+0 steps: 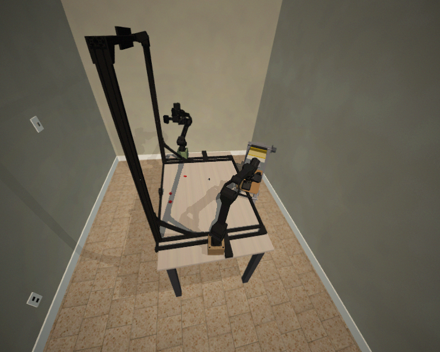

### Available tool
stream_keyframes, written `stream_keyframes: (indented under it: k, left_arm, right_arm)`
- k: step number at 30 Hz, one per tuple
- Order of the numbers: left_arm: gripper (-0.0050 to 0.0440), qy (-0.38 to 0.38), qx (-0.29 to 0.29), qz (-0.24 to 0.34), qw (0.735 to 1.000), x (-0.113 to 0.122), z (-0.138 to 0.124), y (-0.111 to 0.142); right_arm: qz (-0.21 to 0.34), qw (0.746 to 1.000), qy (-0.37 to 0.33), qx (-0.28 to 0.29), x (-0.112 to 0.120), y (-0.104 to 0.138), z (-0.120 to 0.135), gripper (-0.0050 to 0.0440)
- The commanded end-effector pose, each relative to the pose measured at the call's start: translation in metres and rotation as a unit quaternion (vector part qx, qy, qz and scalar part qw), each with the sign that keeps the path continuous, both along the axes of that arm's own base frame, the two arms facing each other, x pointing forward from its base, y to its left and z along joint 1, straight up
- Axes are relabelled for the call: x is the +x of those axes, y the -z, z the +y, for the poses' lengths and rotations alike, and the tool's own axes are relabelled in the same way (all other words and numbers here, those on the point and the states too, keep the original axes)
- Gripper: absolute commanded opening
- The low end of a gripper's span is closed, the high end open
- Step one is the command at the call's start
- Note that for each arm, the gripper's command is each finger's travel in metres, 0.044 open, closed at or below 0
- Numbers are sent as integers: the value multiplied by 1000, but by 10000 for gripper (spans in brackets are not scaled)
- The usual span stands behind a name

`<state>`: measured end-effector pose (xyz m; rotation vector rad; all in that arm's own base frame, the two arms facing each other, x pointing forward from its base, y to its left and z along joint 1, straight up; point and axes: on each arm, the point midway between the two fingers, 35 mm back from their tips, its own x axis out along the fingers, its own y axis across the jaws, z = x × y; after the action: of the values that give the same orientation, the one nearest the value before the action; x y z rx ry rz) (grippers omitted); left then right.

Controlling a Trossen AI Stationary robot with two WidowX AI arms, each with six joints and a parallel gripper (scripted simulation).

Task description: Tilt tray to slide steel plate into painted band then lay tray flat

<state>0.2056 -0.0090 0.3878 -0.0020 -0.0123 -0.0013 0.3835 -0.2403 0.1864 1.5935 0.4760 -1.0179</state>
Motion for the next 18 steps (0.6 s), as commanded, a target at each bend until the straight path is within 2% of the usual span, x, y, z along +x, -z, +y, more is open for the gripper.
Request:
stream_keyframes:
  k: [1,9,11,18]
  left_arm:
    - [440,-1,-1,-5,1000,-21,3,-9]
    - [440,-1,-1,-2,1000,-58,10,-13]
    - [440,-1,-1,-2,1000,-58,10,-13]
    - [440,-1,-1,0,1000,-92,19,-12]
  right_arm:
    - [6,1000,5,4,-3,31,0,150]
    - [6,1000,5,4,-3,84,-2,150]
    - [6,1000,5,4,-3,84,-2,150]
    - [6,1000,5,4,-4,130,-3,150]
